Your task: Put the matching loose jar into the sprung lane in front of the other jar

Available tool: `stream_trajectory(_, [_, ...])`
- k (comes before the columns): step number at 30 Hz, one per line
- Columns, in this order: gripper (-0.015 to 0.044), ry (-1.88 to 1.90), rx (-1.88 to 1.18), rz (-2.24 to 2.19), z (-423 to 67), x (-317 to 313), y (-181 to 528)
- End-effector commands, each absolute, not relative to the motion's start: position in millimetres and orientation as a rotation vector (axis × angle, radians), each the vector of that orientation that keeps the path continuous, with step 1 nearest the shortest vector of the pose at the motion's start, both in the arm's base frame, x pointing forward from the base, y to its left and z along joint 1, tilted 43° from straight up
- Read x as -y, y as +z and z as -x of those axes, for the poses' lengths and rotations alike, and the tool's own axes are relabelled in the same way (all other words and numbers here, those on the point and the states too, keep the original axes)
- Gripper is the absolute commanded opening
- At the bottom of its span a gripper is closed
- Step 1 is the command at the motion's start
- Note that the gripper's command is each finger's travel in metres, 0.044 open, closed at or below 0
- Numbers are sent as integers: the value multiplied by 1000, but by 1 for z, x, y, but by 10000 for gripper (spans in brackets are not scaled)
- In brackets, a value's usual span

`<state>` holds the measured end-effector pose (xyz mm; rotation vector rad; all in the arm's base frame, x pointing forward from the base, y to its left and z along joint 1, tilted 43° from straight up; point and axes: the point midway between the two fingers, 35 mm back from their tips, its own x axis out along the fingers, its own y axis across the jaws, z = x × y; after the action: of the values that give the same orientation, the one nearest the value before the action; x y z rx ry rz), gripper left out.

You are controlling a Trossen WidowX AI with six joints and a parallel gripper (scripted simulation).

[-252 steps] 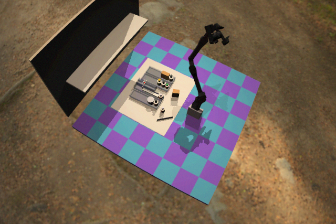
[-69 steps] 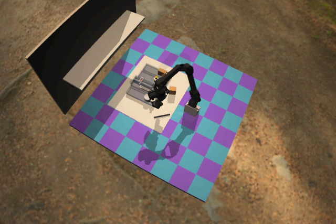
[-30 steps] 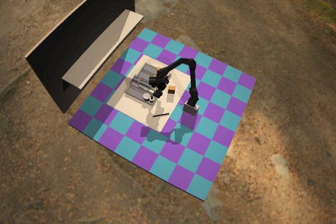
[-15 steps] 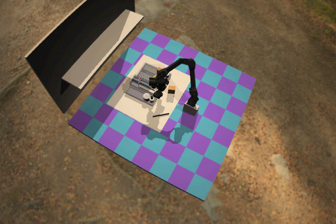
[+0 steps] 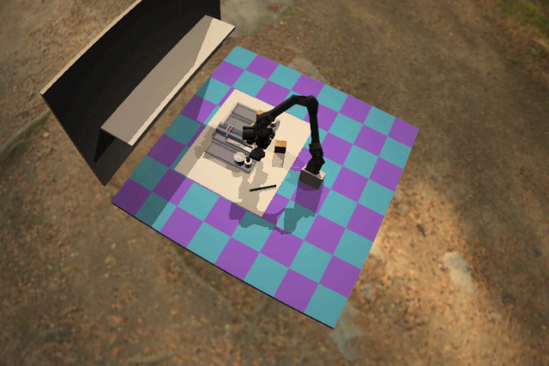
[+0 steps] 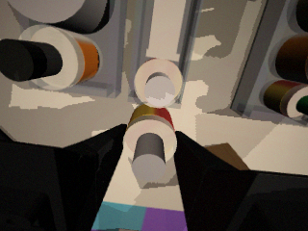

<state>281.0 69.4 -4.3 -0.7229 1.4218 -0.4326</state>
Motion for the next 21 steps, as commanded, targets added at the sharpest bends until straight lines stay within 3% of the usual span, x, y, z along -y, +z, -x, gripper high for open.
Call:
stream_trajectory(1, [0,-431,-1412,720,-287,-72,-2])
stream_trajectory(21, [0,-431,-1412,719,-297,-74,-2])
